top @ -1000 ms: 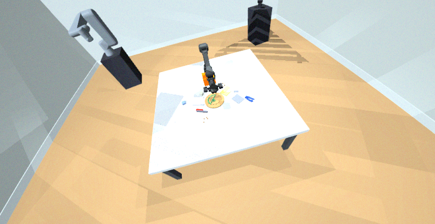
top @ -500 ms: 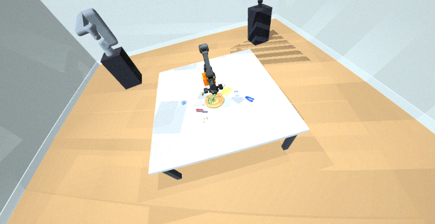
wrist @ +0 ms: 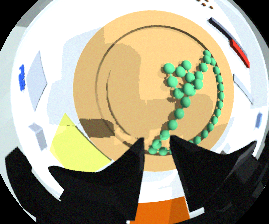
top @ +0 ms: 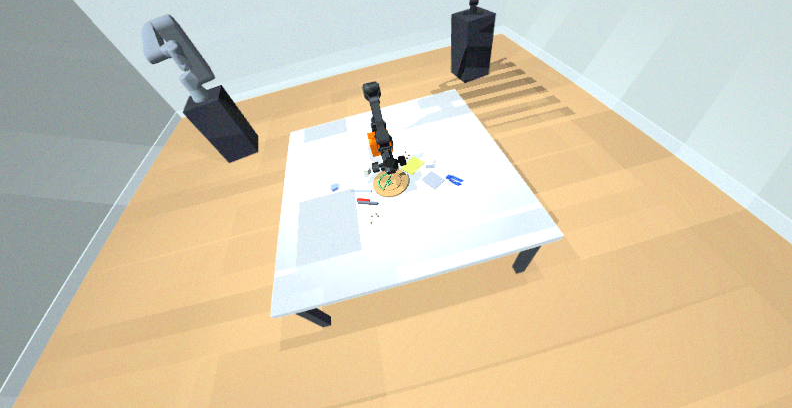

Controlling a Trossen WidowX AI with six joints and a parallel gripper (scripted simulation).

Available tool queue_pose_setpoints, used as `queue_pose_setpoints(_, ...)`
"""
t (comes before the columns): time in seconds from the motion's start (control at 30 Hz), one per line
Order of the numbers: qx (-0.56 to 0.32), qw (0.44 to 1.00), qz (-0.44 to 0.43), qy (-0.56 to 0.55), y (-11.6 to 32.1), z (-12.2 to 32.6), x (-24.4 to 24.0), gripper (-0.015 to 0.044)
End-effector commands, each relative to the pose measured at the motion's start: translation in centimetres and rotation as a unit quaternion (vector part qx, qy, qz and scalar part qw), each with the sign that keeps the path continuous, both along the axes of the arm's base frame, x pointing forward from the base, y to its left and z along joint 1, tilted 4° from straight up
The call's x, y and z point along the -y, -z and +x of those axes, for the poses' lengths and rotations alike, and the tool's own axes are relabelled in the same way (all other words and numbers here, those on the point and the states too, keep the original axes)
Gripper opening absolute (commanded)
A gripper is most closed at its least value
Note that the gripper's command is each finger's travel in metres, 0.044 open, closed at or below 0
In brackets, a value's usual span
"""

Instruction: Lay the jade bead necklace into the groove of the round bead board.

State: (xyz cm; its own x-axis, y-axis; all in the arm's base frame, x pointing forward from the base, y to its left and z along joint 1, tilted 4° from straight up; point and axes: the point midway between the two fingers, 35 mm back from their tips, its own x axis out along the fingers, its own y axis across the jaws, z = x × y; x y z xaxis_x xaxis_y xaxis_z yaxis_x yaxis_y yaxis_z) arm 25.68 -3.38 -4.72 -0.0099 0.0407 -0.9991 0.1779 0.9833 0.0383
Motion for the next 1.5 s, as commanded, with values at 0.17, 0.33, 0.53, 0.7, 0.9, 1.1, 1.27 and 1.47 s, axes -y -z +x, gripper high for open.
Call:
queue_pose_setpoints(0.17, -0.008, 1.0, 0.002, -0.001, 0.48, -0.47, -0.1, 0.012)
queue_pose_setpoints(0.33, -0.004, 1.0, 0.001, 0.0, 0.29, -0.25, -0.04, 0.0094)
queue_pose_setpoints(0.53, -0.004, 1.0, 0.001, 0.0, 0.29, -0.25, -0.04, 0.0)
queue_pose_setpoints(0.7, -0.004, 1.0, 0.001, 0.0, 0.29, -0.25, -0.04, 0.0)
queue_pose_setpoints(0.9, -0.004, 1.0, 0.001, 0.0, 0.29, -0.25, -0.04, 0.0)
queue_pose_setpoints(1.1, -0.004, 1.0, 0.001, 0.0, 0.29, -0.25, -0.04, 0.0)
queue_pose_setpoints(1.27, -0.004, 1.0, 0.001, 0.0, 0.29, -0.25, -0.04, 0.0)
queue_pose_setpoints(1.47, -0.005, 1.0, 0.001, 0.0, 0.09, -0.31, -0.05, 0.0)
